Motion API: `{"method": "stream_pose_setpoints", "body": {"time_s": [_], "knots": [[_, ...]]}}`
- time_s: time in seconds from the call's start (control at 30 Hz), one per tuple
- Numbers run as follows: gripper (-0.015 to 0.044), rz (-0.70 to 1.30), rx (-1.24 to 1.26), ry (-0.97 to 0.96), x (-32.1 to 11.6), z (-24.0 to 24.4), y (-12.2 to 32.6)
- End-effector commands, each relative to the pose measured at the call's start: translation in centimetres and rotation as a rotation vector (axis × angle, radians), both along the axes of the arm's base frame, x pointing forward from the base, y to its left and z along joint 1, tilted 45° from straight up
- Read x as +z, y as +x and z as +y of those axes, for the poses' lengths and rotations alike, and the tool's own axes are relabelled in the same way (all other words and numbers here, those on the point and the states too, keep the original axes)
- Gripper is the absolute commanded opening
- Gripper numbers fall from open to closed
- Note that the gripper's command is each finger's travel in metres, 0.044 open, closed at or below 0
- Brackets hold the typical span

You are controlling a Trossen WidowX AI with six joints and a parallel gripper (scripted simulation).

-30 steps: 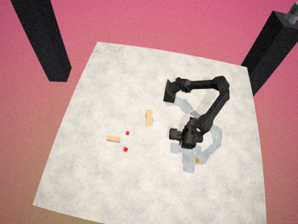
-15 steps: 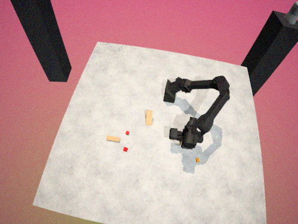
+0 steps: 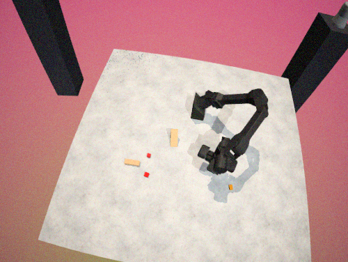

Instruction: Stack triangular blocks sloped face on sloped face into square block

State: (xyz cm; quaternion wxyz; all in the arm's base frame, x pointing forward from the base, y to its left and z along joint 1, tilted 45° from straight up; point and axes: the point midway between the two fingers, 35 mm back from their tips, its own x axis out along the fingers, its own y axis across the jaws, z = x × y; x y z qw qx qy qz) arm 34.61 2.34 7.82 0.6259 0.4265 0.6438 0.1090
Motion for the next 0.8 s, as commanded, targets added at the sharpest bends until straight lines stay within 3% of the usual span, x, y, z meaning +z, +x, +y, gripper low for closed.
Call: {"method": "stream_pose_setpoints", "body": {"time_s": [0.0,0.77], "knots": [[0.0000,0.085,-0.089,0.020,0.00,-0.01,0.02],[0.0000,0.494,-0.515,0.113,0.01,0.00,0.05]]}}
